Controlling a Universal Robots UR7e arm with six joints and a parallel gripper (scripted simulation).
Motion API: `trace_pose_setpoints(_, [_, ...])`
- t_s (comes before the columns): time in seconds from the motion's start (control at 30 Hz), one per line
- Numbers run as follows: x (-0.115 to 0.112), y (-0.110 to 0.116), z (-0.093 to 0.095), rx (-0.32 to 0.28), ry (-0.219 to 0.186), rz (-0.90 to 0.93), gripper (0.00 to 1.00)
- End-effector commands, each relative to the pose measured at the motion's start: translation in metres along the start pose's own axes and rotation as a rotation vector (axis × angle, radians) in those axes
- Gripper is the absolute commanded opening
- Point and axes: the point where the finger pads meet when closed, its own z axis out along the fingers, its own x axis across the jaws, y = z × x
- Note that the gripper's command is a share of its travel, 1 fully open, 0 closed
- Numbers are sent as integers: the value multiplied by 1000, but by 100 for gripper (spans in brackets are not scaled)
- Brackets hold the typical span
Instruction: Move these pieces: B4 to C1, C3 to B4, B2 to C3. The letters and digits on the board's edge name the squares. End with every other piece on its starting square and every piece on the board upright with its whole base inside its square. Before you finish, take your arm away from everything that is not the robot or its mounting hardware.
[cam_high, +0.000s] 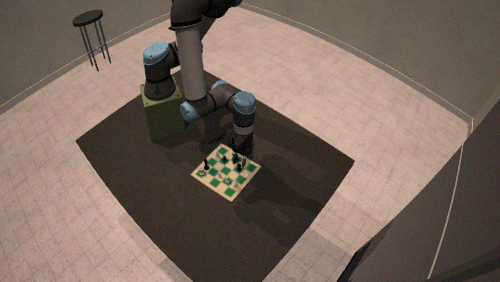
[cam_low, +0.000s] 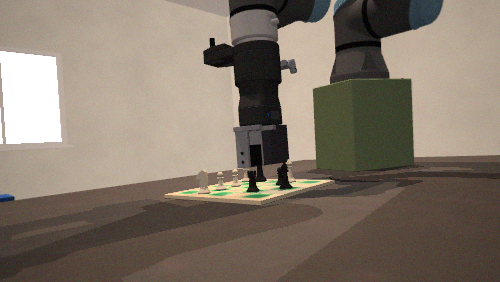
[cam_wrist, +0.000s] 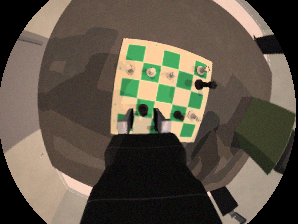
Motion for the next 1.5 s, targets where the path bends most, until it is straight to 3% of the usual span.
trace_pose_setpoints(0.0, [0, 0, 0, 1, -1, 0, 73])
trace_pose_setpoints(0.5, [0, 0, 1, 1, -1, 0, 73])
trace_pose_setpoints(1.13, [-1, 0, 28, 1, -1, 0, 73])
trace_pose_setpoints(1.47, [-1, 0, 31, 1, -1, 0, 73])
